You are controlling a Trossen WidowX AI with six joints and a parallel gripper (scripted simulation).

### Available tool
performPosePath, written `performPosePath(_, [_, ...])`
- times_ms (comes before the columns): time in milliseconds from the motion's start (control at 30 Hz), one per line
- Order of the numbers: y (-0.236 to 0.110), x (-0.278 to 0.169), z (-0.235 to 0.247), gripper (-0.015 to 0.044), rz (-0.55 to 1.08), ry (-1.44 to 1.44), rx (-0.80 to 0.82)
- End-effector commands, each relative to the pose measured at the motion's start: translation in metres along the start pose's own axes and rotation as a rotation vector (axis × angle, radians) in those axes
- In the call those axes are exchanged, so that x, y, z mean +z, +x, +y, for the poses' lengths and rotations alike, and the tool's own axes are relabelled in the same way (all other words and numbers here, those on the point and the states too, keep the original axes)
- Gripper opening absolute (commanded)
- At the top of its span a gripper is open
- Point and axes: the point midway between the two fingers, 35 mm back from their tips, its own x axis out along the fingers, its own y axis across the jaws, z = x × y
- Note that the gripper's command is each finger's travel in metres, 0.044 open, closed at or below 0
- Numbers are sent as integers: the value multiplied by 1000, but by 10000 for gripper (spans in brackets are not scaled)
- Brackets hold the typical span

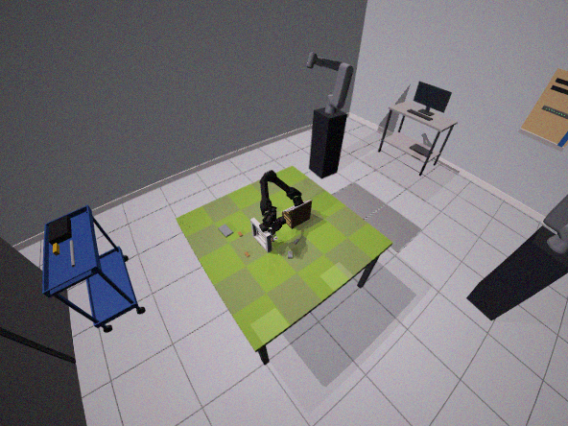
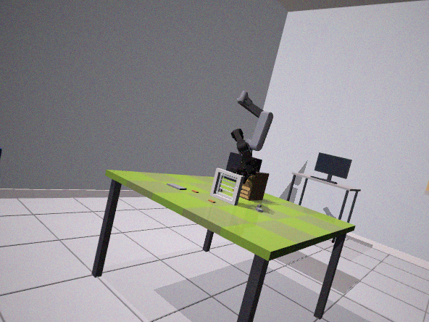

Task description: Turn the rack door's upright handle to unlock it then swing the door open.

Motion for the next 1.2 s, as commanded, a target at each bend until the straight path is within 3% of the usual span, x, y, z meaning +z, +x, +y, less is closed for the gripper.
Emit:
performPosePath(0, [3, -3, -3, 299, 7, 213, -2])
performPosePath(1167, [3, -3, -3, 299, 4, 1947, -7])
